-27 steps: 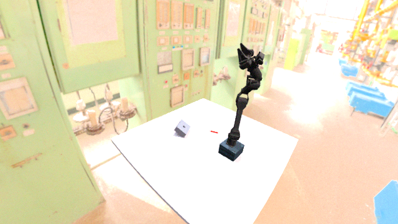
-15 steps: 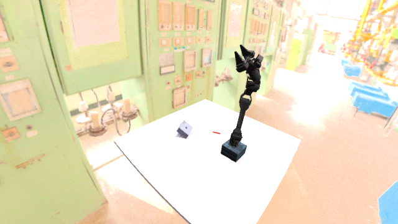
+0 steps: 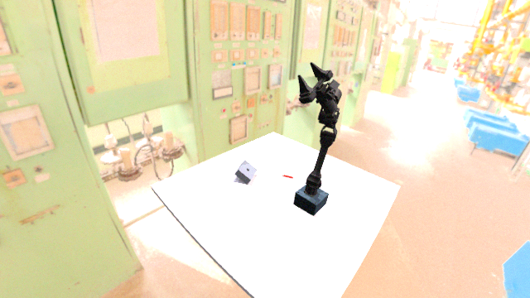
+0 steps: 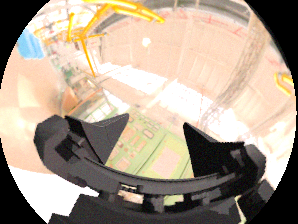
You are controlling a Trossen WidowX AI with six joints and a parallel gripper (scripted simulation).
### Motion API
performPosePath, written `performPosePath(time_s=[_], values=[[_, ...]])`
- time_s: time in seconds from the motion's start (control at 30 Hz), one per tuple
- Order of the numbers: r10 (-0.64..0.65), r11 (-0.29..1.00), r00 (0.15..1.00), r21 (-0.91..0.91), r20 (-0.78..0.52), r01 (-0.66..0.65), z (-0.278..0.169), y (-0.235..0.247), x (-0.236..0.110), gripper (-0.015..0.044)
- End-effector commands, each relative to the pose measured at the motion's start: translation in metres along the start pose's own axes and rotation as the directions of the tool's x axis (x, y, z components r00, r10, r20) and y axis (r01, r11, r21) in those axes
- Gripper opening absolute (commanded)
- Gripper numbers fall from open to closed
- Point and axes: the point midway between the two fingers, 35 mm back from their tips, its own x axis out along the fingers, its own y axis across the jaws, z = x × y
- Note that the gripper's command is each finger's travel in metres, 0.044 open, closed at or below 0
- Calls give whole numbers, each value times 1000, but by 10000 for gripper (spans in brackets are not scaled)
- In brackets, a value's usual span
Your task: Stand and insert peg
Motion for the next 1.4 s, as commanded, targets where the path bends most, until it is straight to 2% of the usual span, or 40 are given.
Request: performPosePath(time_s=[0.0,0.3,0.67,1.0,1.37], values=[[25,996,1000,-83,8,-24,-6,21,6,440],[94,967,995,-234,-43,-101,-40,68,20,440],[168,913,975,-350,-148,-210,-102,113,33,440],[240,846,927,-407,-288,-345,-178,151,38,440],[279,767,836,-414,-473,-490,-275,173,29,440]])
